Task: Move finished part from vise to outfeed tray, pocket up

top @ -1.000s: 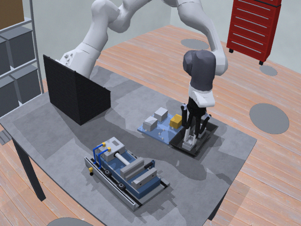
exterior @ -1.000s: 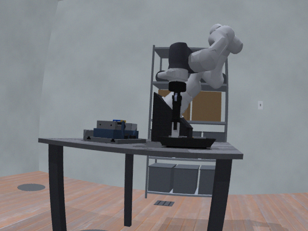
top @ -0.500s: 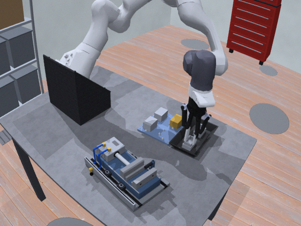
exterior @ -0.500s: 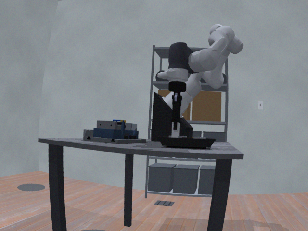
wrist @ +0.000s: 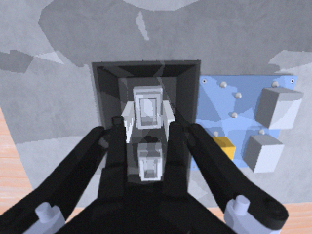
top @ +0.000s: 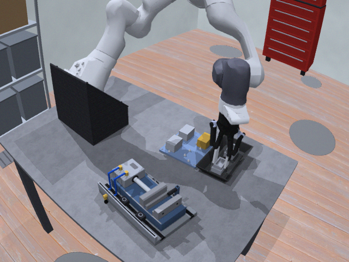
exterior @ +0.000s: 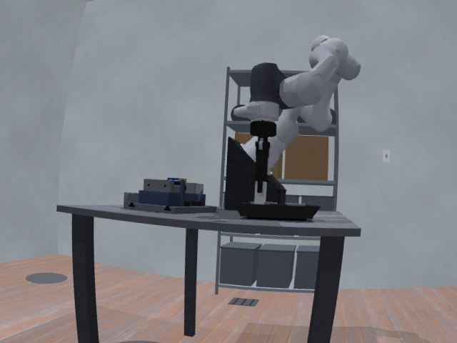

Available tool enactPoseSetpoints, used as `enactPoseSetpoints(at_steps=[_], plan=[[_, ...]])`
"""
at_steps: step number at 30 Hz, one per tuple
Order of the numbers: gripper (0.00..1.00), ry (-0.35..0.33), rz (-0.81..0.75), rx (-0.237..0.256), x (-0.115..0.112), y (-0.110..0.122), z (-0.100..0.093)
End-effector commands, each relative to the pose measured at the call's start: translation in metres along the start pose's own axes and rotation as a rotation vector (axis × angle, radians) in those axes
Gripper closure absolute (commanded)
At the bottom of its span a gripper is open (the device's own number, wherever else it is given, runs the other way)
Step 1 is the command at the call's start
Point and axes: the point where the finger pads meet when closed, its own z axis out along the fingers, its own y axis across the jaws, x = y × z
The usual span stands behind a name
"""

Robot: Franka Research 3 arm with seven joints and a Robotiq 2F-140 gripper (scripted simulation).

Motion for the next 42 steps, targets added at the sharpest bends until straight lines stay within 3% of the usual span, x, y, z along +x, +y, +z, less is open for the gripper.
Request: enactPoseSetpoints(at_steps=[1, 42], plan=[[0.6, 0.001, -0.005, 0.004, 0.0003, -0.0016, -0.0002], [0.6, 0.001, -0.005, 0.004, 0.0003, -0.0016, -0.0071]])
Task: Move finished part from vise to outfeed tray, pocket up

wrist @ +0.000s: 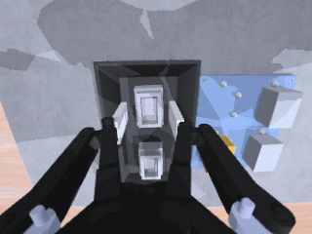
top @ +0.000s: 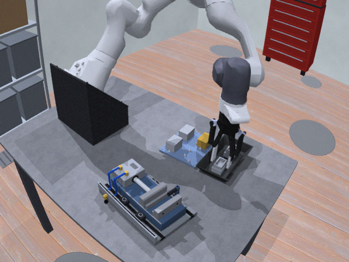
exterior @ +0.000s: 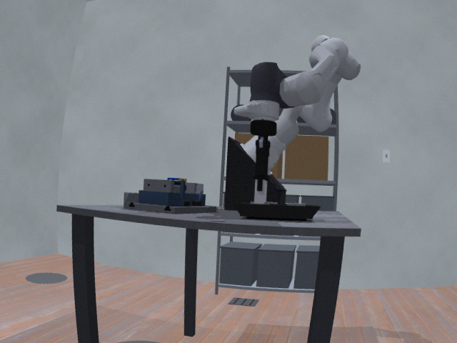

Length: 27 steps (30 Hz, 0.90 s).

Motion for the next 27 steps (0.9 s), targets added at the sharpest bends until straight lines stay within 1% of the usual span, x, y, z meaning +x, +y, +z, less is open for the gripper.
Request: enactPoseSetpoints(at_steps=[1, 4, 8, 16, 18, 27], plan=[[0.6, 0.0, -0.003, 0.002, 0.001, -0.001, -0.005], [0.6, 0.0, -0.003, 0.002, 0.001, -0.001, -0.012], [0.6, 0.0, -0.003, 0.002, 0.001, -0.001, -0.028], [0.6, 0.0, -0.003, 0.002, 0.001, 0.0, -0.07], [0.6, 0.0, -0.003, 0.002, 0.001, 0.0, -0.07], [0.6, 0.0, -0.003, 0.002, 0.001, 0.0, -0.12]])
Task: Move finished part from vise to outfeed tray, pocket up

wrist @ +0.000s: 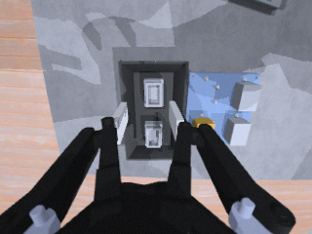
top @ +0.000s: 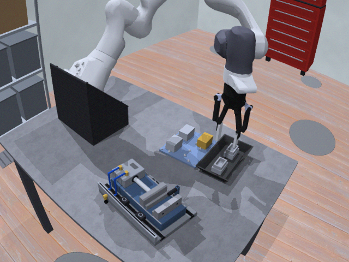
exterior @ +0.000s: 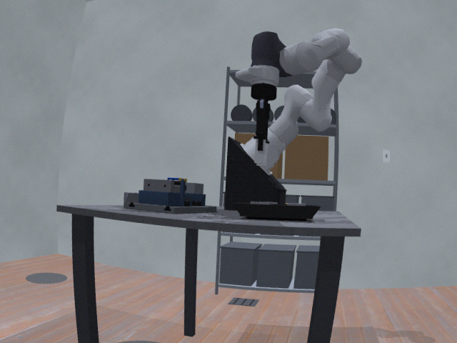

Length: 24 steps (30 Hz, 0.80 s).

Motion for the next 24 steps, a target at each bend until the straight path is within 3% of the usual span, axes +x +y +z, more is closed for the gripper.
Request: enactPoseSetpoints(at_steps=[1, 6, 14, 15, 24], plan=[[0.6, -0.012, 0.017, -0.018, -0.003, 0.005, -0.016], [0.6, -0.012, 0.017, -0.018, -0.003, 0.005, -0.03], [0.6, -0.012, 0.017, -0.018, -0.003, 0.005, -0.034], [1.0, -0.012, 0.017, -0.018, -0.003, 0.005, -0.034], [1.0, -0.012, 0.017, -0.018, -0.003, 0.005, -0.034]])
